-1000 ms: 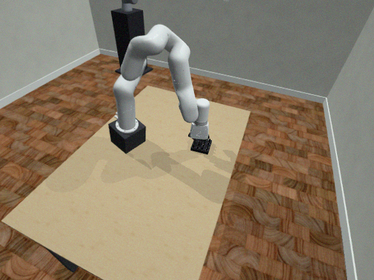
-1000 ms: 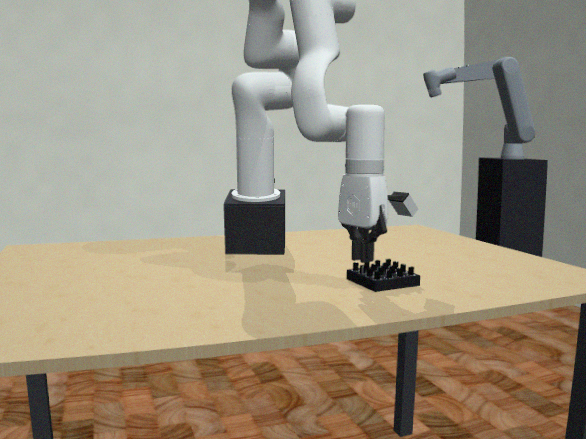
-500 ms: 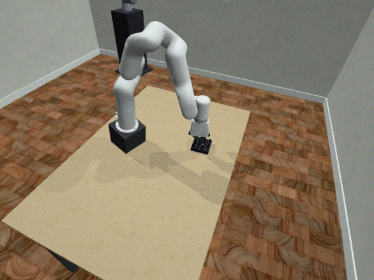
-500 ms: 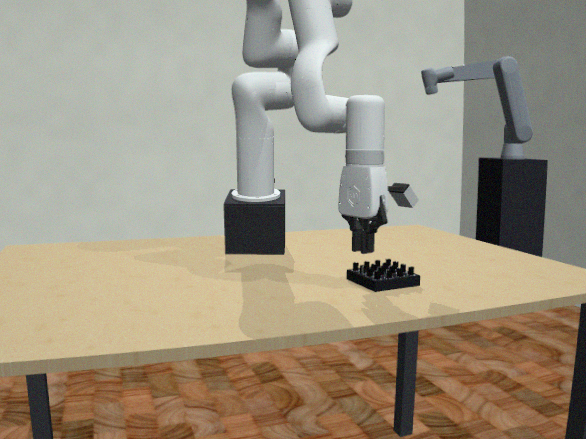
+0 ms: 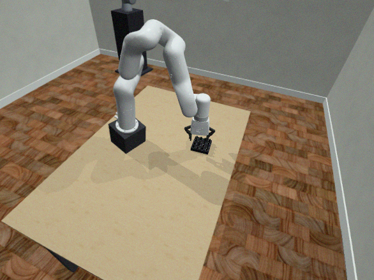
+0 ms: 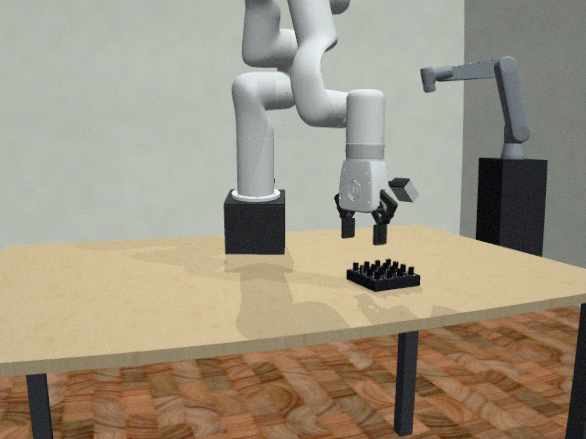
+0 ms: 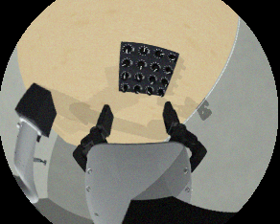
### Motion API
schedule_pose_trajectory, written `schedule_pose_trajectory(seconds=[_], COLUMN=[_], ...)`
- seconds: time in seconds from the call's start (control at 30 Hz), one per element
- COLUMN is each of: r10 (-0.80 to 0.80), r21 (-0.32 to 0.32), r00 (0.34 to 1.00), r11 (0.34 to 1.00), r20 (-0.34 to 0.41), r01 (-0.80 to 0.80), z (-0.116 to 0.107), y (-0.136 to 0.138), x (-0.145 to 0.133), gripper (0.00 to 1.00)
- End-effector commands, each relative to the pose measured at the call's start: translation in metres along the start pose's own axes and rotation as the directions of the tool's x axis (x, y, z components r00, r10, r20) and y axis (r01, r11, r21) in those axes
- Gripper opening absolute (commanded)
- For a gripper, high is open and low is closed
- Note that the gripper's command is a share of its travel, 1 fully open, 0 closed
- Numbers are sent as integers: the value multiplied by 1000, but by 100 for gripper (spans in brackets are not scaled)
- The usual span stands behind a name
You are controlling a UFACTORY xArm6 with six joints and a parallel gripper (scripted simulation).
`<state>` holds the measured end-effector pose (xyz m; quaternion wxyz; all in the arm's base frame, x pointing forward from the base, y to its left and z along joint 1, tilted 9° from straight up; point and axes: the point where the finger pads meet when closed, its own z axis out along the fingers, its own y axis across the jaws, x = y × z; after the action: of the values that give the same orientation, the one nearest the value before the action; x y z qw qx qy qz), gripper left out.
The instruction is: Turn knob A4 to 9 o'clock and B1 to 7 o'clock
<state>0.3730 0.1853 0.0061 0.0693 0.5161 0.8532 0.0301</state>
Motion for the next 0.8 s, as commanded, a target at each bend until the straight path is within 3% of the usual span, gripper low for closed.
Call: schedule_pose_trajectory(seconds=[0.0, 0.43, 0.77], r10=[0, 0, 0], r21=[-2, -2, -3], r00=[1000, 1000, 1000], r11=[1000, 1000, 1000], r20=[0, 0, -1], r01=[0, 0, 0], z=[-8, -90, -104], y=[1, 1, 1], x=[0, 0, 0], gripper=[100, 100, 100])
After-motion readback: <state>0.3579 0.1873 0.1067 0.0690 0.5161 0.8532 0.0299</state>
